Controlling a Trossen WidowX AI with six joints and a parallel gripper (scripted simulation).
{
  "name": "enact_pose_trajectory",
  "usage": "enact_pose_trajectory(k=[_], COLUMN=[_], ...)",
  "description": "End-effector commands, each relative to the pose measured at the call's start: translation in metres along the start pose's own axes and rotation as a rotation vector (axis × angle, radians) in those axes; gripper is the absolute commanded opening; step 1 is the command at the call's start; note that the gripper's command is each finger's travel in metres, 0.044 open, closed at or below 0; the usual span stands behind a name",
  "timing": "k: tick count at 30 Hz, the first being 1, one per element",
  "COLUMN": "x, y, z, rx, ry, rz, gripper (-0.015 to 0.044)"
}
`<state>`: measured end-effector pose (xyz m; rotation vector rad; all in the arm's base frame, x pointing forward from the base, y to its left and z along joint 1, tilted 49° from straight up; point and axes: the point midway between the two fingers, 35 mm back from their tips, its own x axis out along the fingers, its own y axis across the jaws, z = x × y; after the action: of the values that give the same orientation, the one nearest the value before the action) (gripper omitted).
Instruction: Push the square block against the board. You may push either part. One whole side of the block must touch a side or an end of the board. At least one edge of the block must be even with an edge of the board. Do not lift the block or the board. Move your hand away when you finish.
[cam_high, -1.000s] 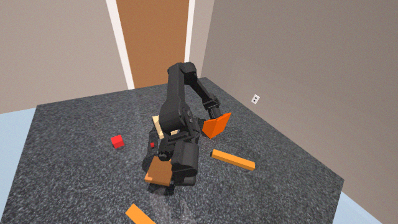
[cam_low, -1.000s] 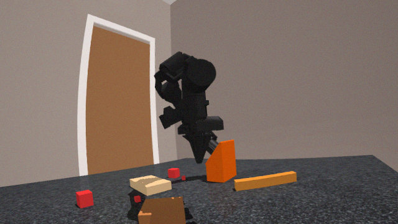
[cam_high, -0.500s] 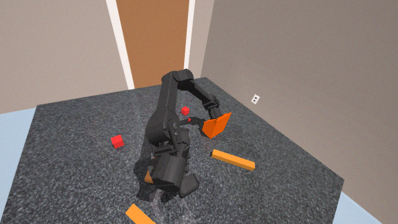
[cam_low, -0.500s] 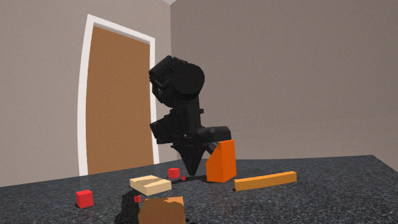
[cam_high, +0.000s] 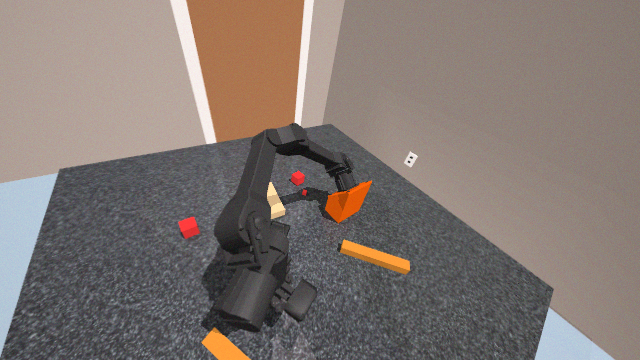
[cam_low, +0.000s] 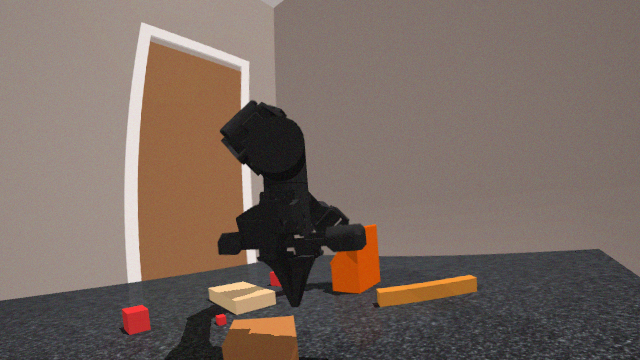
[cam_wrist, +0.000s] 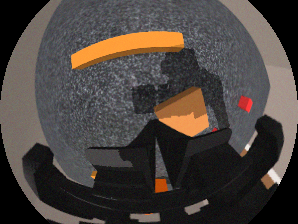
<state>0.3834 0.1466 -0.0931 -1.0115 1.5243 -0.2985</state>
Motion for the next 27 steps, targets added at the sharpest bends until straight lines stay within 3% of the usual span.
enact_pose_trajectory(k=[1, 8, 15, 20, 27], x=[0.01, 0.023, 0.024, 0.076, 0.08], y=[-0.003, -0.009, -0.01, -0.011, -0.011], z=[0.008, 0.019, 0.02, 0.021, 0.021], rx=[-0.136, -0.371, -0.394, -0.404, -0.405], ry=[0.004, 0.007, 0.007, 0.008, 0.008], rz=[-0.004, -0.007, -0.007, -0.008, -0.009], gripper=[0.0, 0.0, 0.0, 0.0, 0.0])
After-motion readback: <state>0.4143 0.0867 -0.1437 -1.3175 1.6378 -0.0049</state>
